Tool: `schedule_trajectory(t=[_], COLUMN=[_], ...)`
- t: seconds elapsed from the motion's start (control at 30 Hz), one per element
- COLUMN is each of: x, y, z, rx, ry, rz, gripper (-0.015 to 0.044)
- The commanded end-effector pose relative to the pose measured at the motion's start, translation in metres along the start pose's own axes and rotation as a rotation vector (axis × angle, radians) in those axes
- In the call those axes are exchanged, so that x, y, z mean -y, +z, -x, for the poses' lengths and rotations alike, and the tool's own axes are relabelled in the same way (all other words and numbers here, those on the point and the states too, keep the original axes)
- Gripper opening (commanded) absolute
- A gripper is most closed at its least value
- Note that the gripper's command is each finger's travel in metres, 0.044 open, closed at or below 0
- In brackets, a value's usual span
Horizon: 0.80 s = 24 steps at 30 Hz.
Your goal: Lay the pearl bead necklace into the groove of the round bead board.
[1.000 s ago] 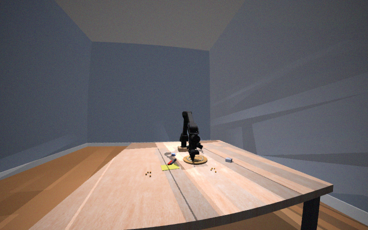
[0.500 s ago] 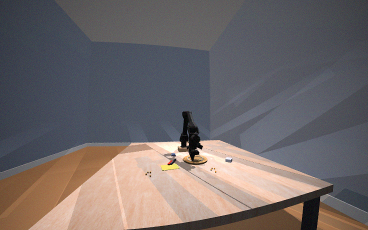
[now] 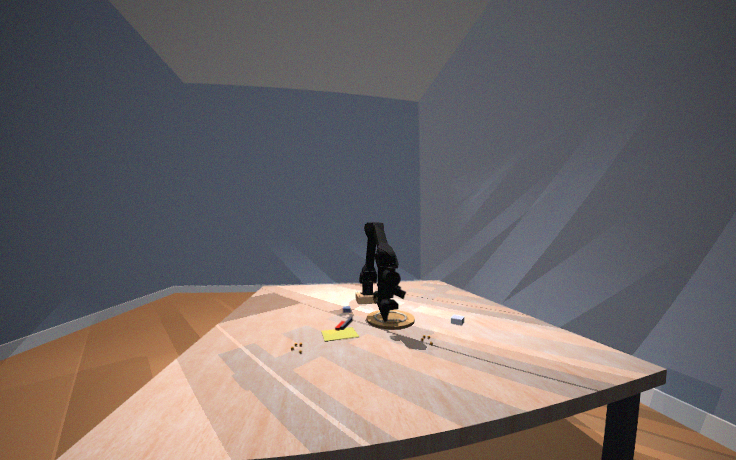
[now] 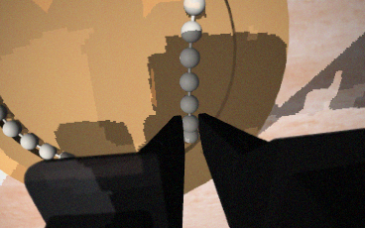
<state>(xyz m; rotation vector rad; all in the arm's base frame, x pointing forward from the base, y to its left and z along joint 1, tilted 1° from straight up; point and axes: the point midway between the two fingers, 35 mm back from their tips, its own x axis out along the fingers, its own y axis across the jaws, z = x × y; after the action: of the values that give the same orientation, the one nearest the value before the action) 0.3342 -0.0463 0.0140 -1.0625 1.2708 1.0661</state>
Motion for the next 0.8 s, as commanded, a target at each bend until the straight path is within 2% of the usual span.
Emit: schedule_trajectory(t=[0.0,0.73,0.77], x=[0.0001,0.0087,0.0091], y=[0.0000,-0.0018,-0.0015], z=[0.0002,-0.0022,0.0014], rx=[0.000,-0.001,0.000], ry=[0.000,0.001,-0.002], rz=[0.000,0.005,0.001], gripper=[0.0000,0.0000,0.0026])
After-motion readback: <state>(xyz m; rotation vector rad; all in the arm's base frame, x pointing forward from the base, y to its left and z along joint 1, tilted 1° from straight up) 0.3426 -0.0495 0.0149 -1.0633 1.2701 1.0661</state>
